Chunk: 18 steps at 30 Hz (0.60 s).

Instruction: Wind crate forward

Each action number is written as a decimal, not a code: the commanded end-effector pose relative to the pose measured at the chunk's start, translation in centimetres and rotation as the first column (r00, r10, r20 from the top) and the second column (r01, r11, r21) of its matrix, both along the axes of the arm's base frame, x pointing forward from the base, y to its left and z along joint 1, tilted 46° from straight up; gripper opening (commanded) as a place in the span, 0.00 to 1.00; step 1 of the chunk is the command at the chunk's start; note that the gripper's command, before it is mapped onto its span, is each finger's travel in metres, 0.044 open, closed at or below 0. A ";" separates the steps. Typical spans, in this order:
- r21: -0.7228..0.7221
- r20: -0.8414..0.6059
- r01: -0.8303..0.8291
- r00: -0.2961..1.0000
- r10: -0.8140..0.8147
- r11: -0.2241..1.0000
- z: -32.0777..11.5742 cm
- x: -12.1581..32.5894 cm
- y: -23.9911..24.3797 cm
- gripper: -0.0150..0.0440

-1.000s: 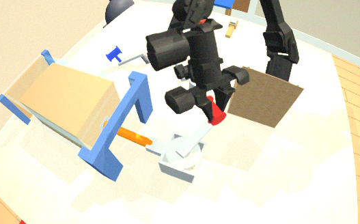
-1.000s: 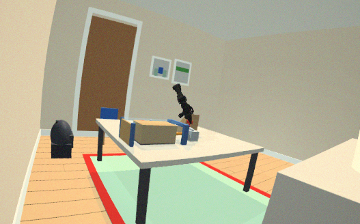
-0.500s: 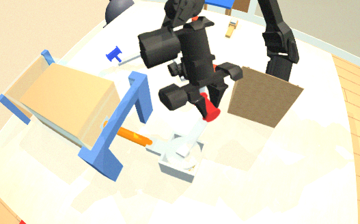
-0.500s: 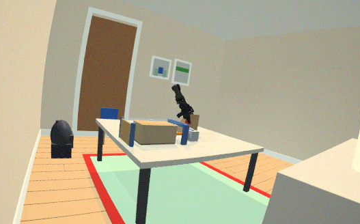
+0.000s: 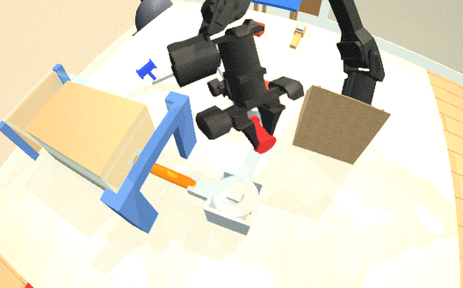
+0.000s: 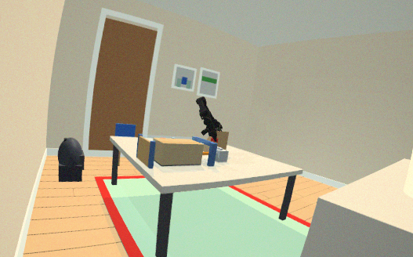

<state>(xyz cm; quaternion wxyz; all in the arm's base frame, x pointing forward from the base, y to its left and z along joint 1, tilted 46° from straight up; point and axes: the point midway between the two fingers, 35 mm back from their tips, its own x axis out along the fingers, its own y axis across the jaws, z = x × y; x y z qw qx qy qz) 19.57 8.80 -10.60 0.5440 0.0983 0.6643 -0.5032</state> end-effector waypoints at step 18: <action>-0.012 0.075 -0.005 0.997 0.006 1.000 -0.9 4.8 0.0 0.25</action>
